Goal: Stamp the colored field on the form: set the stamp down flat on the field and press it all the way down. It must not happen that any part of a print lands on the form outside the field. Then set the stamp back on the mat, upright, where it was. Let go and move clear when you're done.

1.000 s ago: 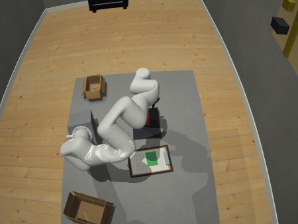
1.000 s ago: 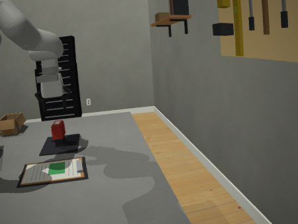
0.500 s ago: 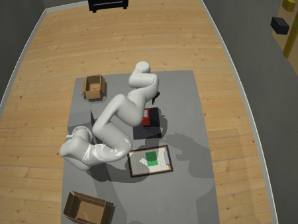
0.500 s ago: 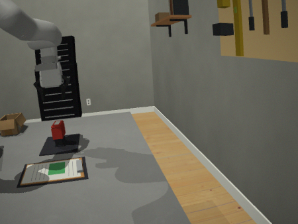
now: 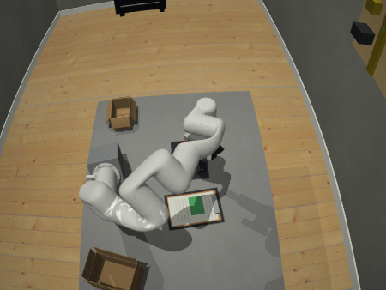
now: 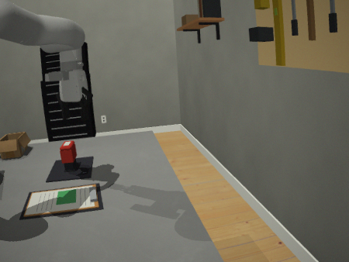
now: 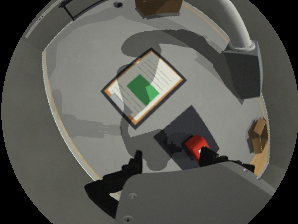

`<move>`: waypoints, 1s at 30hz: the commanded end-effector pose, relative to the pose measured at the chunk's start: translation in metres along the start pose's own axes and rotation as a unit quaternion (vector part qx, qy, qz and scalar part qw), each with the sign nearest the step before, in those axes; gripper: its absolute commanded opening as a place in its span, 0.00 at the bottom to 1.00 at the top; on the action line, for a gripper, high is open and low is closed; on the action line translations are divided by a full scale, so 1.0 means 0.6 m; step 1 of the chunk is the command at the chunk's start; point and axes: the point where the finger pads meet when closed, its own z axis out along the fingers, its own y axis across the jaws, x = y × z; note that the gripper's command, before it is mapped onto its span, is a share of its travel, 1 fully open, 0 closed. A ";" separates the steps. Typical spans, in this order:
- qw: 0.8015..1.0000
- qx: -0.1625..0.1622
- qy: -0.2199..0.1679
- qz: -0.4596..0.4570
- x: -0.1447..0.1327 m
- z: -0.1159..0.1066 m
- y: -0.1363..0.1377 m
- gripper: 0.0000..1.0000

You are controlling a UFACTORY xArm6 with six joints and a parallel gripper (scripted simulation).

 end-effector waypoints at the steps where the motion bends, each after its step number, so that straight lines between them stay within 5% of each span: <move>1: 0.990 0.002 -0.006 0.140 0.062 0.000 -0.099 1.00; 5: 0.971 0.002 -0.004 0.238 0.109 0.004 -0.165 1.00; 7: 0.971 0.002 -0.004 0.238 0.109 0.004 -0.165 1.00; 8: 0.951 0.002 -0.005 0.310 0.115 0.004 -0.173 1.00; 13: 0.918 0.005 -0.011 0.395 0.113 0.019 -0.175 1.00; 16: 0.918 0.008 -0.011 0.397 0.110 0.120 -0.181 1.00; 20: 0.919 0.004 -0.011 0.394 0.113 0.192 -0.174 1.00; 30: 0.919 0.004 -0.011 0.394 0.113 0.193 -0.175 1.00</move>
